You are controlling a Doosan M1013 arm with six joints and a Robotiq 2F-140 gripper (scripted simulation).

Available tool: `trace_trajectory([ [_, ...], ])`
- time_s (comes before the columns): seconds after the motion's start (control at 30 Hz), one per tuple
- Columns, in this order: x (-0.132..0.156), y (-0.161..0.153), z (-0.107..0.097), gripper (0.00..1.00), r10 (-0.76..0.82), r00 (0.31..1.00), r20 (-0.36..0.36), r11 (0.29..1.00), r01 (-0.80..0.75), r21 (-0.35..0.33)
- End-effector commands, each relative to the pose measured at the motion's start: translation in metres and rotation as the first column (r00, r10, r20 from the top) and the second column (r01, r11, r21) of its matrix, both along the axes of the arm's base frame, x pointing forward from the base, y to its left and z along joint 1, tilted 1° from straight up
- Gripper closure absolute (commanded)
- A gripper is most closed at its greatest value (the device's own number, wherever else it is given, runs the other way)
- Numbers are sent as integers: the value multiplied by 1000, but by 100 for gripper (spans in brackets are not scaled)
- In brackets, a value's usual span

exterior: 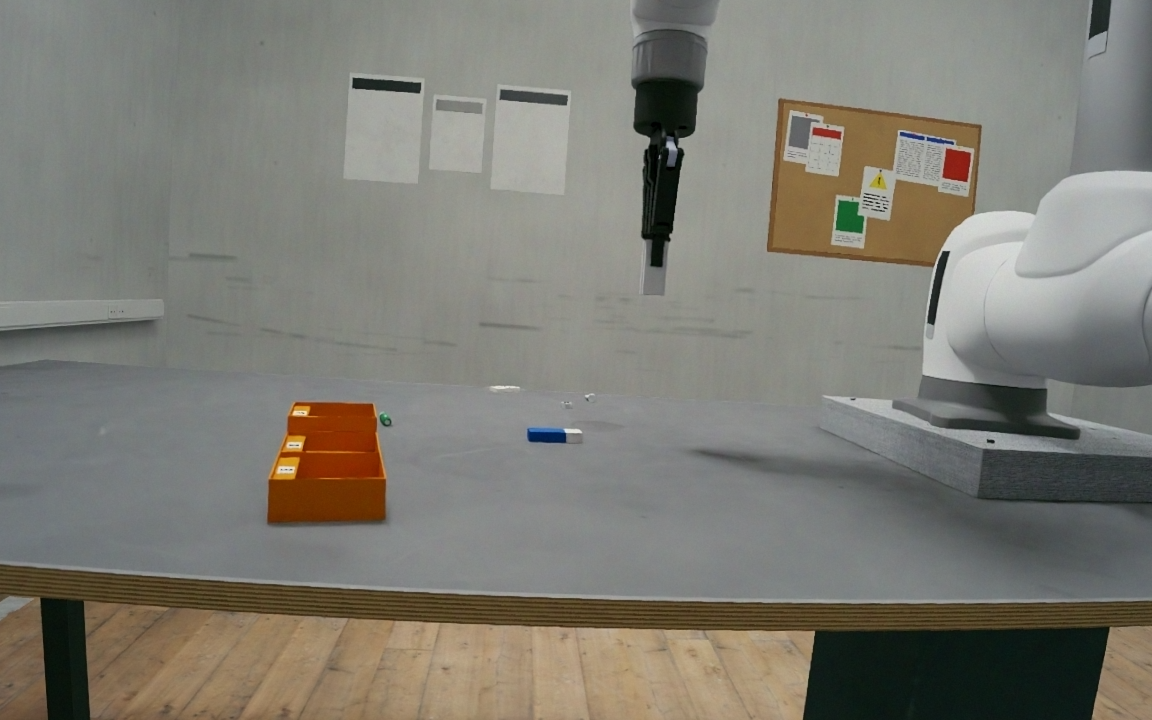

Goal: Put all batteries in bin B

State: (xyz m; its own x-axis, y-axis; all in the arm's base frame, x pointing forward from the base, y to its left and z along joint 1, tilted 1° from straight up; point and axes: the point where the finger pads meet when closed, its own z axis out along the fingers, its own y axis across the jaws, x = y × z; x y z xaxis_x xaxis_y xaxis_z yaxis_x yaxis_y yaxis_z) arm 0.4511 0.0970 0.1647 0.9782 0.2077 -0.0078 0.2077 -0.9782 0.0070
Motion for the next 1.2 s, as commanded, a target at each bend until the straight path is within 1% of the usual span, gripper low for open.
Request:
trace_trajectory([
  [0.0,0,0,0,85,0,1000,1,1000,0,1],
  [0.07,14,8,-4,85,100,995,0,995,-100,1],
  [0.13,14,8,-4,85,100,995,0,995,-100,1],
  [0.17,21,12,-7,85,149,989,0,989,-149,1],
  [0.27,41,25,-15,85,295,955,-1,955,-295,2],
  [0.37,61,37,-22,85,400,917,-2,917,-400,3],
  [0.63,116,70,-42,85,400,917,-2,917,-400,3],
  [0.7,116,70,-42,85,400,917,-2,917,-400,3],
  [1.17,211,128,-77,85,400,917,-2,917,-400,3],
])
